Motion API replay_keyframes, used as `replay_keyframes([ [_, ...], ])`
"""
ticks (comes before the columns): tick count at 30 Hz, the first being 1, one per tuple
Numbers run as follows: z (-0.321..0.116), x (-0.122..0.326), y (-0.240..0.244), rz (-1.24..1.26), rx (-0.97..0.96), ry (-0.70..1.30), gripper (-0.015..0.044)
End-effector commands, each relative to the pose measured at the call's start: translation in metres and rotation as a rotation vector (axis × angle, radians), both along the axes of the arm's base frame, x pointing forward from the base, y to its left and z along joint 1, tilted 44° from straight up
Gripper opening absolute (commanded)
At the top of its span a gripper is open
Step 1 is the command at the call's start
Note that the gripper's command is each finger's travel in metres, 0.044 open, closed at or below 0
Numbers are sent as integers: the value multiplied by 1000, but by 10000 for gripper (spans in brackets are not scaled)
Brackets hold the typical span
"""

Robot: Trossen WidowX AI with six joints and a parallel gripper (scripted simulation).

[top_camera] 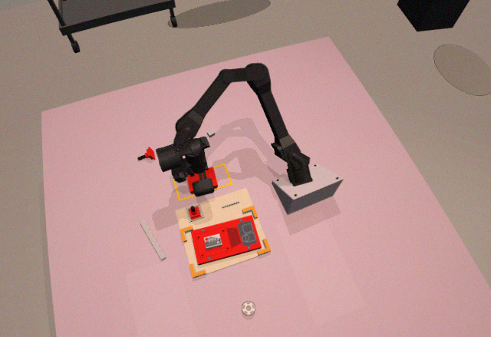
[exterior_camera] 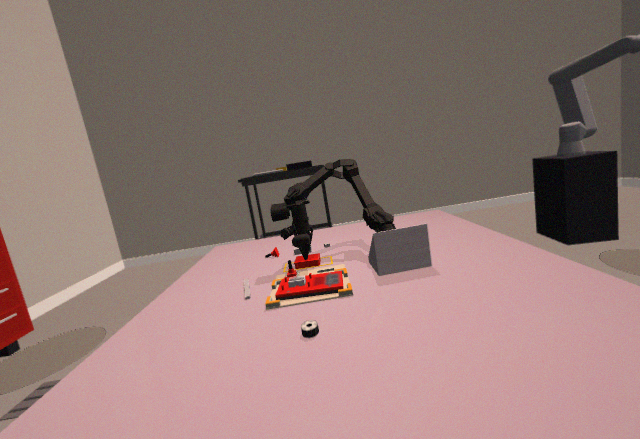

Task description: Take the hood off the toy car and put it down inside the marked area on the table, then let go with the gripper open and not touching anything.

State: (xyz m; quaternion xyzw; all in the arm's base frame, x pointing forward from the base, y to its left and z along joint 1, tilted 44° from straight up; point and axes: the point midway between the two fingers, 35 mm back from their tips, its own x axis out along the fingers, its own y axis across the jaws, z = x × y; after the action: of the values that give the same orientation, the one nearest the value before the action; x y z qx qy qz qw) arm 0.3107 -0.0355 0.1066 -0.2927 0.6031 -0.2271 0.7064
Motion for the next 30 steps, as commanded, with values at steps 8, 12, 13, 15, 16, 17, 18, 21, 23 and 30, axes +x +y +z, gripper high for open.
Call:
replay_keyframes([
  [8, 36, -8, 33, 5, -4, -10, 440],
  [12, 36, -8, 33, 5, -4, -10, 440],
  [13, 36, -8, 33, 5, -4, -10, 440],
  [15, 36, -8, 33, 5, -4, -10, 440],
  [16, 36, -8, 33, 5, -4, -10, 440],
  [17, 36, -8, 33, 5, -4, -10, 440],
  [18, 36, -8, 33, 5, -4, -10, 440],
  [21, 36, -8, 33, 5, -4, -10, 440],
  [23, 36, -8, 33, 5, -4, -10, 440],
  [30, 36, -8, 33, 5, -4, -10, 440],
])
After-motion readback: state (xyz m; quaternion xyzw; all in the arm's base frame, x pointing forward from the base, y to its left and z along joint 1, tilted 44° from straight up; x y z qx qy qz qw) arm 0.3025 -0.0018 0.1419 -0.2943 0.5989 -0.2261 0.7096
